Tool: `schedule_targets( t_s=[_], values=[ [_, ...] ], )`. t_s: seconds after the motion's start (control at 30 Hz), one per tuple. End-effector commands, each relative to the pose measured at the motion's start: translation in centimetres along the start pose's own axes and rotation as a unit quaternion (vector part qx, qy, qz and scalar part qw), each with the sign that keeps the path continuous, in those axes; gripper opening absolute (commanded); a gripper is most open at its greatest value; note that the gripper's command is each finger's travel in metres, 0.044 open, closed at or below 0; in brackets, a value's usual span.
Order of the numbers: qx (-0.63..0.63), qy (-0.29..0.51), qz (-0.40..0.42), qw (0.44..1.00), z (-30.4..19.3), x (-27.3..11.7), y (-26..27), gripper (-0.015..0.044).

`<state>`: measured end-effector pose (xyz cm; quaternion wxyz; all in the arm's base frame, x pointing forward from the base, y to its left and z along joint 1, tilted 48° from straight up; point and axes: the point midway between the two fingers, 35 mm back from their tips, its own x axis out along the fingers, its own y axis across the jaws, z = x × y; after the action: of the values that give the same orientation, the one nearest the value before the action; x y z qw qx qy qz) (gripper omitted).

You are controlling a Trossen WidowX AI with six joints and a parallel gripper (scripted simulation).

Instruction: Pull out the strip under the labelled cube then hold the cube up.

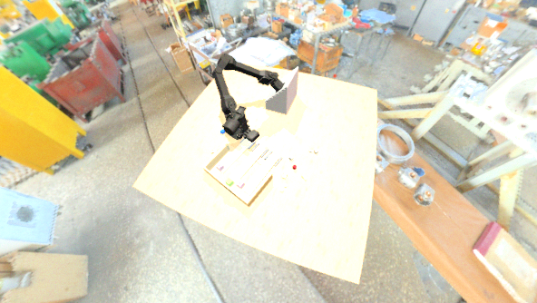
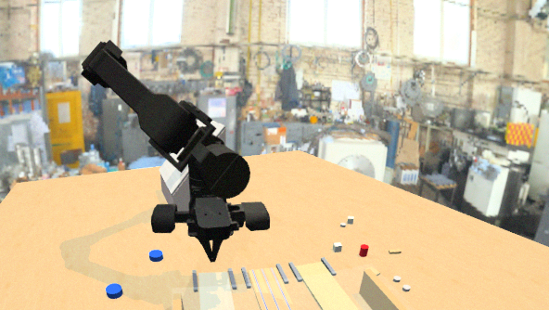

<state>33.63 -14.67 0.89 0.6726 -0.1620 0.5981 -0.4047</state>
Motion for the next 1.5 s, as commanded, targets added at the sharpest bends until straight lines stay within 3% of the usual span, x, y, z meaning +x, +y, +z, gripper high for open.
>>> schedule_targets(
  t_s=[0.0,0.77,1.47],
  values=[
    [-0.004,0.004,0.001,1.0,-0.2,0.8,0.0,0.0],
    [-0.004,0.004,-0.001,1.0,-0.2,4.5,-0.1,0.0],
    [-0.004,0.004,-0.002,1.0,-0.2,4.7,-0.1,0.0]
  ],
)
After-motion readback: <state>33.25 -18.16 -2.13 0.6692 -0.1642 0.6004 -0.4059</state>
